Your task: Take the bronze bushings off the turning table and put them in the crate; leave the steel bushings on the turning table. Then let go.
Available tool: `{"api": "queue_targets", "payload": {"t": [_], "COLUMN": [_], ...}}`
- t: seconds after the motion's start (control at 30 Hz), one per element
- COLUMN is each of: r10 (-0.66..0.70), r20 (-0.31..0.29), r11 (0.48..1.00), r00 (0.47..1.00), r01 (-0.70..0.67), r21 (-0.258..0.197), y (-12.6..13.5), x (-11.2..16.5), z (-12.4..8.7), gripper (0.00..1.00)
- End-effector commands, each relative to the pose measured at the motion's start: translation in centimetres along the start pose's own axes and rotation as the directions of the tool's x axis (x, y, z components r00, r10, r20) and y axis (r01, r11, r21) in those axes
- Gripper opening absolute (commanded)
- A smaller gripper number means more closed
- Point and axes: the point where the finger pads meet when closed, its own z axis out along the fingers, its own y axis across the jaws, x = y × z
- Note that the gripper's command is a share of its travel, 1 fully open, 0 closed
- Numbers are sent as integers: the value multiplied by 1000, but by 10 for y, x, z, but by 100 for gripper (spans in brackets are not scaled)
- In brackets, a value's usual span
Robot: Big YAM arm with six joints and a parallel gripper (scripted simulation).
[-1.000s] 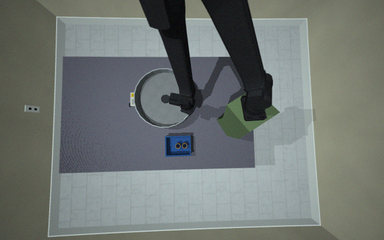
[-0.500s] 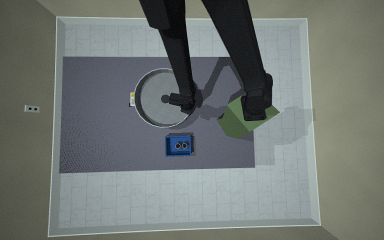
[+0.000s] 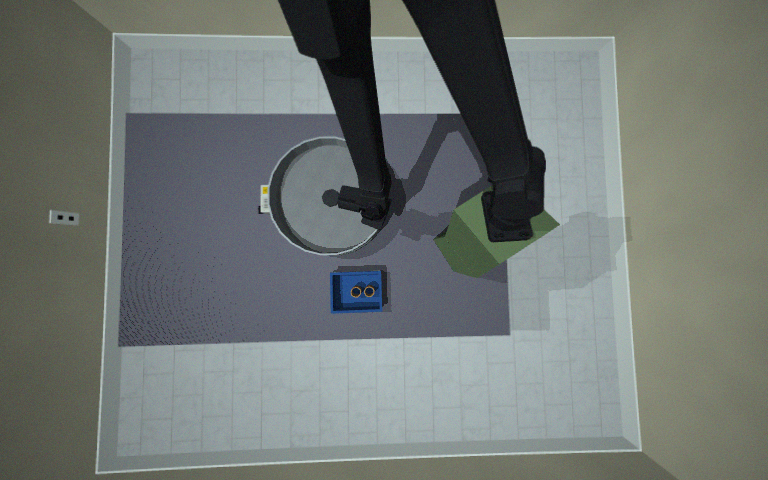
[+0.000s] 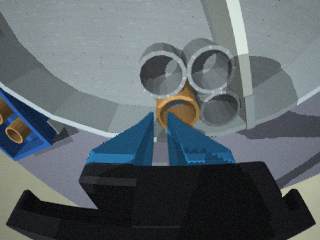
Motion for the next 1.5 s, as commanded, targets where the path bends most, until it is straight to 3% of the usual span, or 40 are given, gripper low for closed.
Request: {"api": "queue_targets", "payload": {"t": [0.0,1.47], "r10": [-5,-2], "r20": [26,22], "r11": [1000,1000], "r00": [1000,1000], "r01": [5,2], "r21": [-6,-5], "y": [2,0], "x": [-11,-12], "z": [-5,-5], "gripper": [12,12]}}
